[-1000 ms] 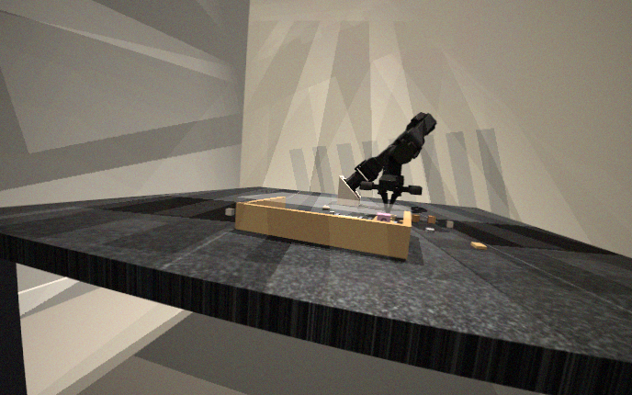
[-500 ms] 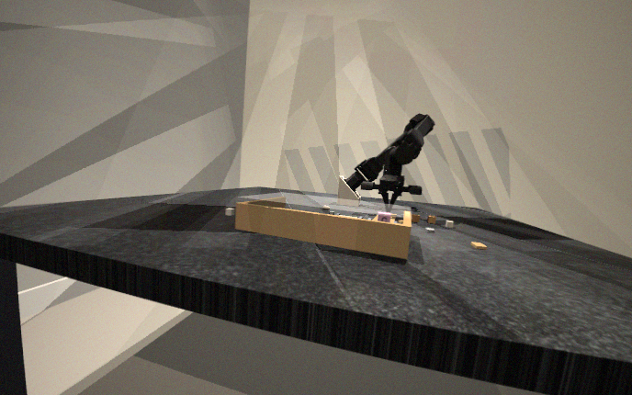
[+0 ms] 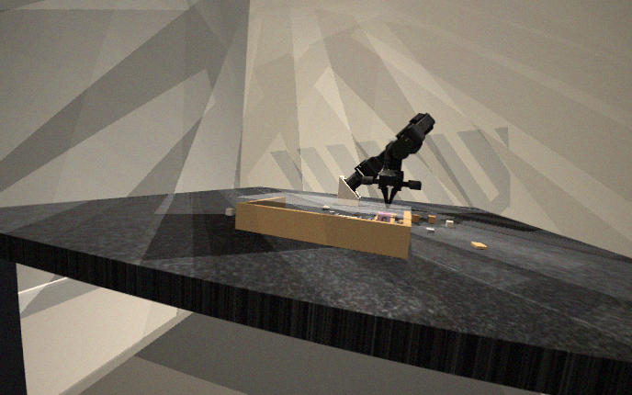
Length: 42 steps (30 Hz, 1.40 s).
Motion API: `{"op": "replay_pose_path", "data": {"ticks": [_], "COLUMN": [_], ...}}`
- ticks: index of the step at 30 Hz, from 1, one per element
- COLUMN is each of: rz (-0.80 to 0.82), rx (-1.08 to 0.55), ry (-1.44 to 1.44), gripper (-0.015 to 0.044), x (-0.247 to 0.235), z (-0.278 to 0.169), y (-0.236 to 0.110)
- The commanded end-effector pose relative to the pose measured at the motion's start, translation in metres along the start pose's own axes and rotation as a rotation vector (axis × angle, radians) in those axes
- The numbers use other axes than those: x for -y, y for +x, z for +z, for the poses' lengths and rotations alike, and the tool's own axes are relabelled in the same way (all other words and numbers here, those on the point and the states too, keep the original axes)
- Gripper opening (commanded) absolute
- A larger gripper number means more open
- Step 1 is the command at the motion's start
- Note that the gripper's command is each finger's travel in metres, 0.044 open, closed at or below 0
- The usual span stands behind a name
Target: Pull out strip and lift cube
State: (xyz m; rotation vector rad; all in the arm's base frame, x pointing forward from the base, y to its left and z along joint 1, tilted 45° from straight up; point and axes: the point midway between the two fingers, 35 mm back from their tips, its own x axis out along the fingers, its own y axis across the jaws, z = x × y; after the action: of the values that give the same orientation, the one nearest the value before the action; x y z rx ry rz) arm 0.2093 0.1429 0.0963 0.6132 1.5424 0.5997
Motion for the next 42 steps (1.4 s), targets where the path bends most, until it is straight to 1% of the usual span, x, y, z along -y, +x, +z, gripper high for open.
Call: {"op": "replay_pose_path", "data": {"ticks": [1,4,9,21,42], "rz": [0.01,0.01,0.009,0.009,0.009], "rx": [0.004,0.004,0.005,0.007,0.009], "ry": [-0.004,-0.004,-0.126,-0.13,-0.133], "gripper": [0.0,0.0,0.0131,0.044,0.044], "x": [-0.002,-0.002,-0.001,-0.002,-0.005], "z": [0.004,0.004,0.027,0.064,0.132], "y": [-0.024,-0.024,-0.023,-0.028,-0.038]}}
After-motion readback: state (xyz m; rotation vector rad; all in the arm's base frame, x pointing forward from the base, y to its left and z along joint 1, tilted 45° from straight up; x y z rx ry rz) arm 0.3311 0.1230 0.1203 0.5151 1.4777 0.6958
